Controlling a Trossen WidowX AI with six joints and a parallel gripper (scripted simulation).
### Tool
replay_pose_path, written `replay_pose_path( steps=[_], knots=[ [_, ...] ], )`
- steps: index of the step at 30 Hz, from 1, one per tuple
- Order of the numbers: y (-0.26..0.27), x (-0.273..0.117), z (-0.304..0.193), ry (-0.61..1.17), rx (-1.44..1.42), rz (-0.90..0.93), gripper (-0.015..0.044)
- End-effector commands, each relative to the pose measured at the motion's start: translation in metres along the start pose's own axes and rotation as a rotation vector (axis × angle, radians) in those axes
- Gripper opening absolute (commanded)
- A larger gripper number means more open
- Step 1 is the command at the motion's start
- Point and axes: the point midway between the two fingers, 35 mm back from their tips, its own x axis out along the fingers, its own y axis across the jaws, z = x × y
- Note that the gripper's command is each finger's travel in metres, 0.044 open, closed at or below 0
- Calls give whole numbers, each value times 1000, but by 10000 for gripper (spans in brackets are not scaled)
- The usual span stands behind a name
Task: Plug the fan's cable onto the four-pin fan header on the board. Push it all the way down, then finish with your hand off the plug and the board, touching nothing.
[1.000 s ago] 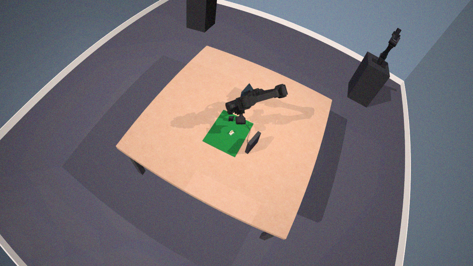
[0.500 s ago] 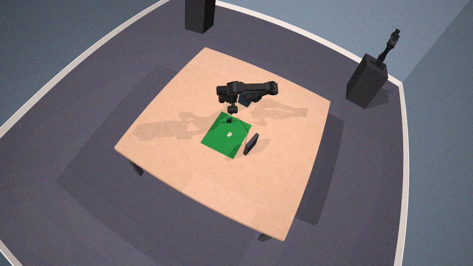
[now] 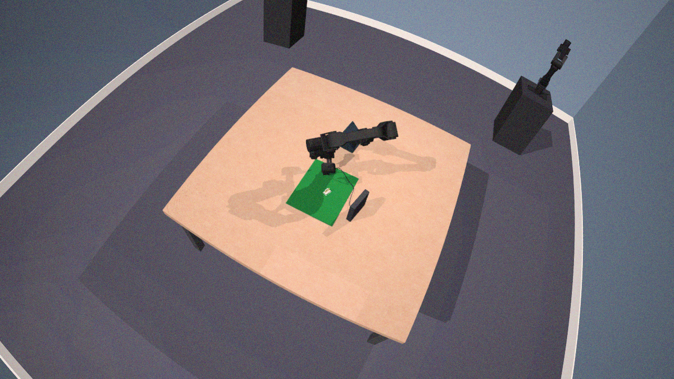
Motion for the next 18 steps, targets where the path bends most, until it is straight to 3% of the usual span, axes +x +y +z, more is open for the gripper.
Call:
replay_pose_path(
  steps=[1,18],
  knots=[
    [1,5,-1,-5,2,9,440],
    [2,29,0,-5,2,9,440]
  ],
)
